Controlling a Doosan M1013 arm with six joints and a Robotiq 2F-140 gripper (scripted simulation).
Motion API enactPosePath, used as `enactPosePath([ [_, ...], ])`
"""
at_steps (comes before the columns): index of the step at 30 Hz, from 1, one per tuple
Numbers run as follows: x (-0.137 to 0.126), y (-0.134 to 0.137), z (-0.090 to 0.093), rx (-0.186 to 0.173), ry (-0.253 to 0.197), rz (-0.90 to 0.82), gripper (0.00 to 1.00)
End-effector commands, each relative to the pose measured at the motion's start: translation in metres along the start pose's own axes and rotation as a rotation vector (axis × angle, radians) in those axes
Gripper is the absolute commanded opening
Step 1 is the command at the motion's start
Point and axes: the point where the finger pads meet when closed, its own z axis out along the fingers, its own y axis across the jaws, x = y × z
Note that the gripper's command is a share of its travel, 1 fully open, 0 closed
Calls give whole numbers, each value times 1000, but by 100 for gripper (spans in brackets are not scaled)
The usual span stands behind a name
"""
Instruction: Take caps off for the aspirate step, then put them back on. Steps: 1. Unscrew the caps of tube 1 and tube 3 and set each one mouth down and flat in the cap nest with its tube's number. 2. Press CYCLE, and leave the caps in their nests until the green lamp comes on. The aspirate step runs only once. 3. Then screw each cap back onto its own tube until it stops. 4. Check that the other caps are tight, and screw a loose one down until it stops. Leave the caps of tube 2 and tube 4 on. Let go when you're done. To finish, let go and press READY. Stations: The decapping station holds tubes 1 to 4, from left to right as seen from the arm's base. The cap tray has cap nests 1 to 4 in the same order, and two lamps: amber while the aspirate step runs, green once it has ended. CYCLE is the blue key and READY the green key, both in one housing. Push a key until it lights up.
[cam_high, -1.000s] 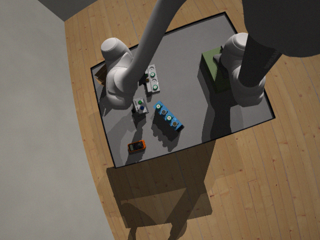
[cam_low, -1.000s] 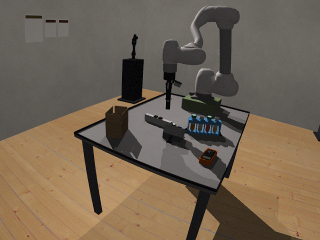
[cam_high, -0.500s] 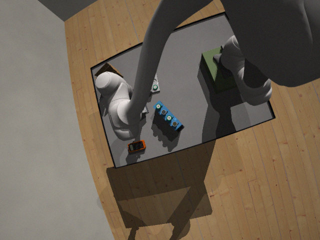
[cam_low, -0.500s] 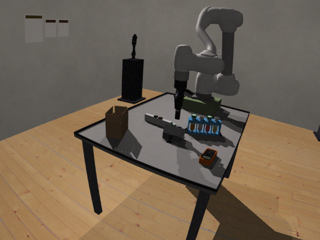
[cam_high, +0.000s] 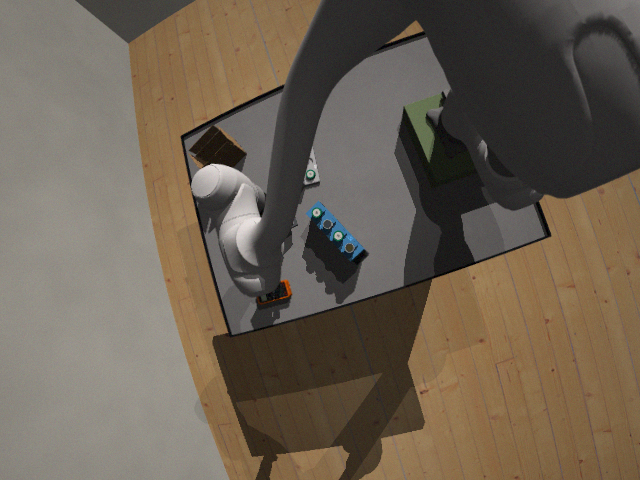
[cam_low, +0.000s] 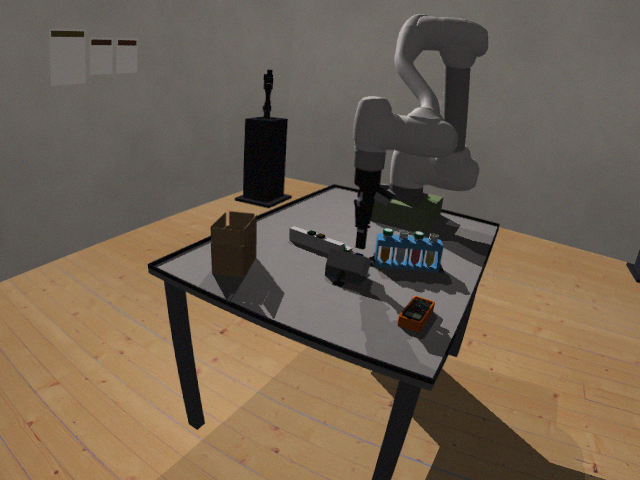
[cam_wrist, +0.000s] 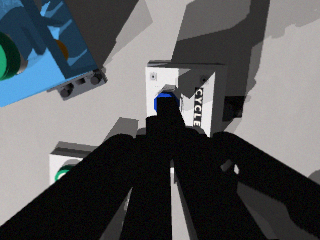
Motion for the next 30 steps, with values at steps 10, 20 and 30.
enactPosePath([
  [10,0,1,7,-2,0,0,10],
  [20,0,1,9,-2,0,0,10],
  [30,0,1,12,-2,0,0,10],
])
